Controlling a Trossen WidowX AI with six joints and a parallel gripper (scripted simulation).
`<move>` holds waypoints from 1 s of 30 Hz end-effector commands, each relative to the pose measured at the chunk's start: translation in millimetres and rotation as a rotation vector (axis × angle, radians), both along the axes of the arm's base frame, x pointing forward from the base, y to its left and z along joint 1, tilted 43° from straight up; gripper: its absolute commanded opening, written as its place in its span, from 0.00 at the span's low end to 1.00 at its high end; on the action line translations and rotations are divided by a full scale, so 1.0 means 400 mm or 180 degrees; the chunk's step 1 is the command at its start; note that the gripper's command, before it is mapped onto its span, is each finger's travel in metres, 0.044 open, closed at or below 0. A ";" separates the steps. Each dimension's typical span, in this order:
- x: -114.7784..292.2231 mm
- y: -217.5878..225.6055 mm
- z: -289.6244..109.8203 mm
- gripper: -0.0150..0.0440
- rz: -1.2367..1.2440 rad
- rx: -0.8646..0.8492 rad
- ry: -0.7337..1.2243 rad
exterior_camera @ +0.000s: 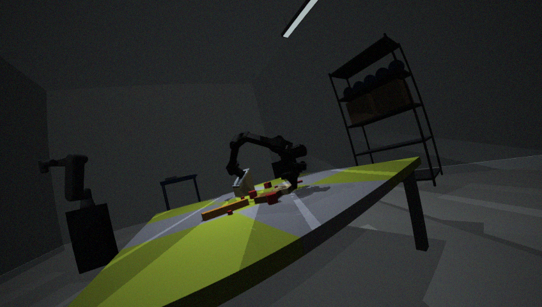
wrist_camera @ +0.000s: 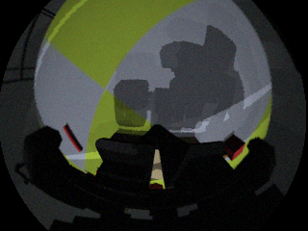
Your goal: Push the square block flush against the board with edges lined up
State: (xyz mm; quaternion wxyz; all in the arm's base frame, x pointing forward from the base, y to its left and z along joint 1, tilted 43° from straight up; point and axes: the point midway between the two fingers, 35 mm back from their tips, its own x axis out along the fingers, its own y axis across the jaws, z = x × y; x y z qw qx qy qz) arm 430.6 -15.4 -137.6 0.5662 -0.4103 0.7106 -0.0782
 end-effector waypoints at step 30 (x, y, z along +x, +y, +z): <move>-0.103 -0.044 0.043 0.25 0.0020 -0.0015 0.0012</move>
